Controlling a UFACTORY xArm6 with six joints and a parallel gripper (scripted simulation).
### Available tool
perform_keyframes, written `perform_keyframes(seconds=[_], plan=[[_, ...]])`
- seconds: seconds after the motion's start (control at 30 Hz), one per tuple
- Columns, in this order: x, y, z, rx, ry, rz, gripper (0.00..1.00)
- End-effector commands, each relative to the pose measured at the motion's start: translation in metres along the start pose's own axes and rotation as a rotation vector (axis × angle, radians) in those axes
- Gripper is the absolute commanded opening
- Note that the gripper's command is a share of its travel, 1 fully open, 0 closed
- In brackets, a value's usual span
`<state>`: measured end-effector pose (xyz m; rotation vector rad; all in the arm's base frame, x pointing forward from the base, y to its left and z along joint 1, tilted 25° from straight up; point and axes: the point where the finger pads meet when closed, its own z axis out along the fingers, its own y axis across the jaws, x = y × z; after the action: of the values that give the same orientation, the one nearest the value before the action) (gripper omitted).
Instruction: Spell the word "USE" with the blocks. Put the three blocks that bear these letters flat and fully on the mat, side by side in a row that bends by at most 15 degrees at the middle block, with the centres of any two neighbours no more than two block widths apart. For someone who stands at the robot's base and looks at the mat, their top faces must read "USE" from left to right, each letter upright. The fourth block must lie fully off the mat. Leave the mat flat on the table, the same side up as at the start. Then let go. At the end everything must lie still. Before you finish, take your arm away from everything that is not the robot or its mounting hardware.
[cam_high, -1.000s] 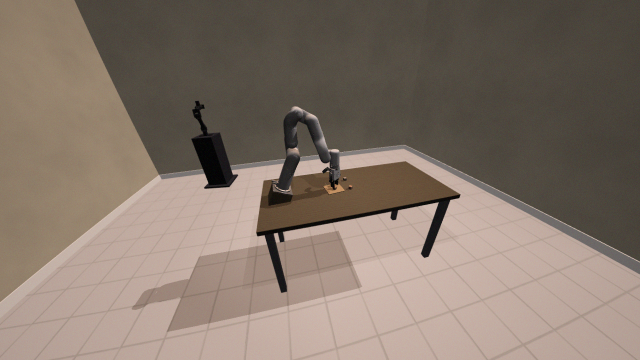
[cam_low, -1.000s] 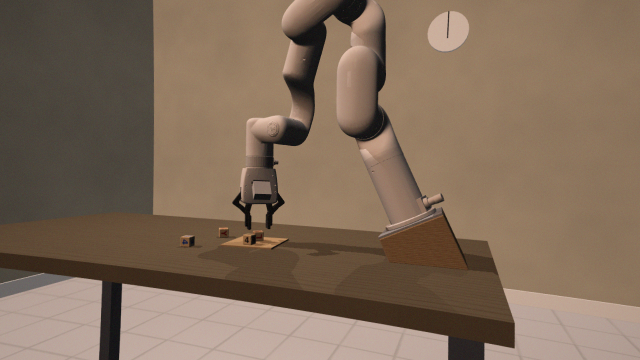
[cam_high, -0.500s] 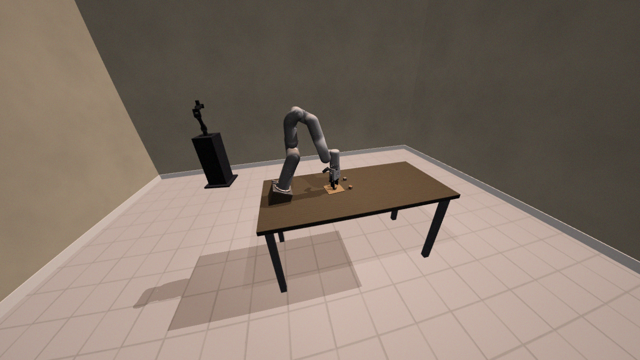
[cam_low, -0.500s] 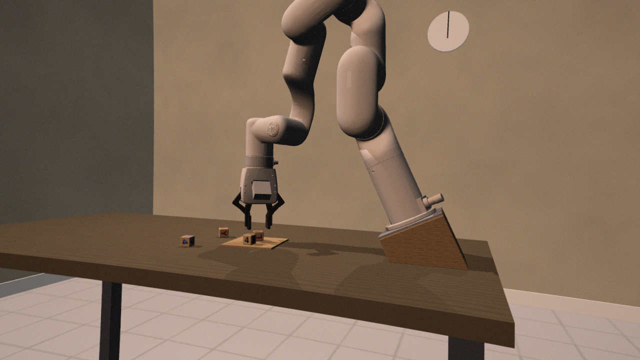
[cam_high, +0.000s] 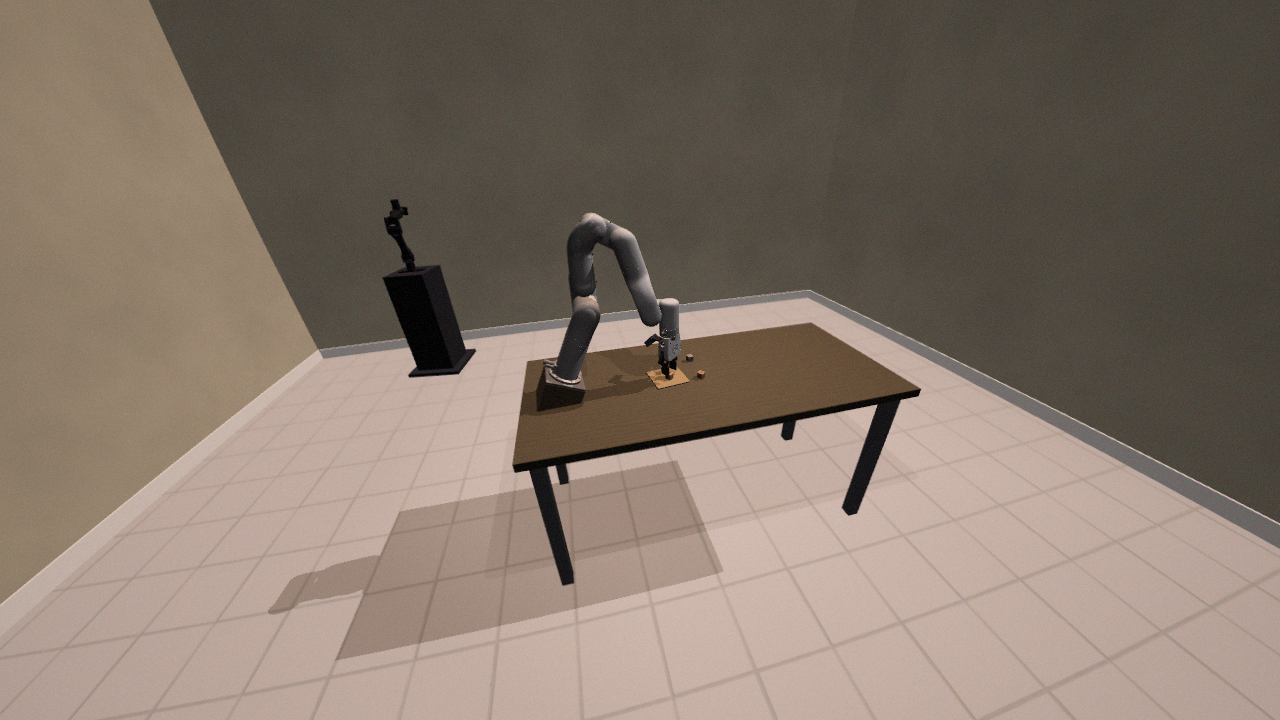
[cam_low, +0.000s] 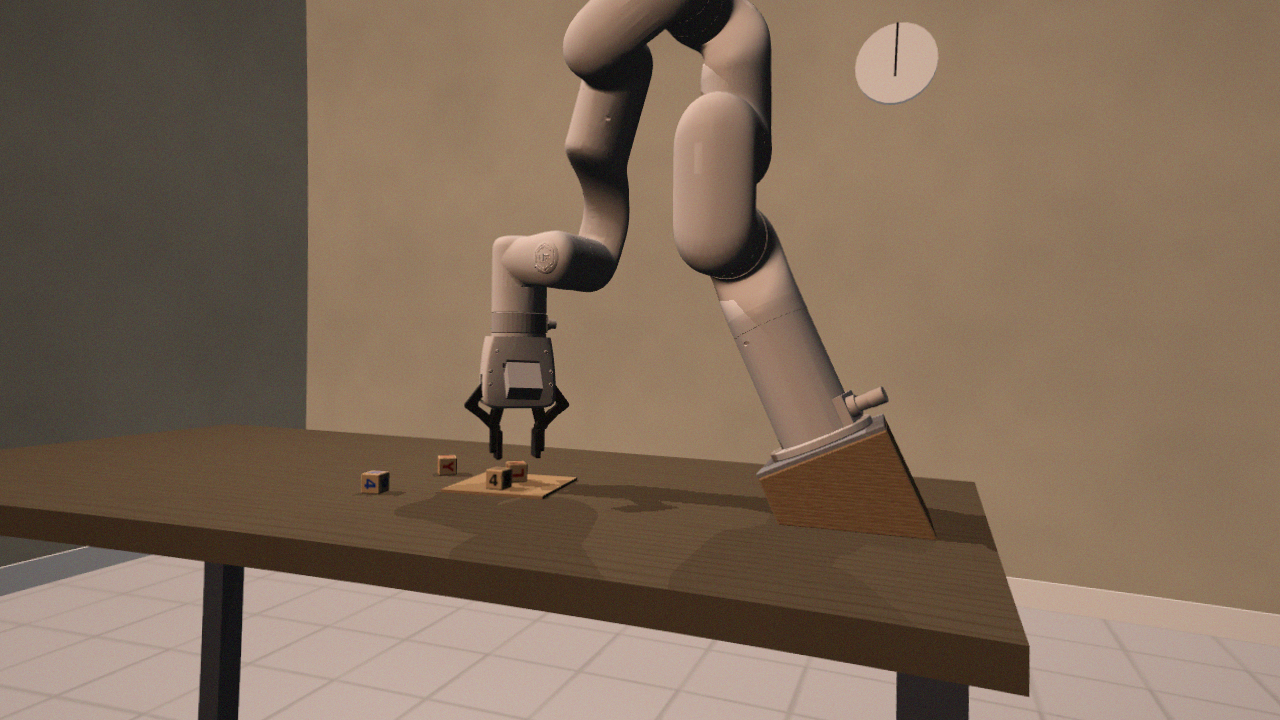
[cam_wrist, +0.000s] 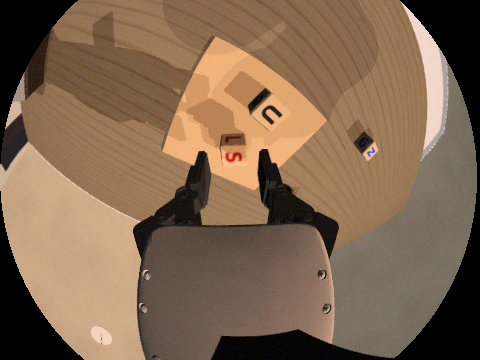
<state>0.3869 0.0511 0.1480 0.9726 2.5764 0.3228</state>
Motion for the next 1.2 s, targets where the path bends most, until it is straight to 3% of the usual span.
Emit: perform_keyframes(seconds=[0.0,0.43,1.17], plan=[[-0.001,0.001,-0.001,-0.002,-0.002,0.0,0.52],[-0.001,0.001,0.001,-0.002,-0.002,0.0,0.52],[-0.001,0.001,0.028,-0.002,-0.002,0.0,0.52]])
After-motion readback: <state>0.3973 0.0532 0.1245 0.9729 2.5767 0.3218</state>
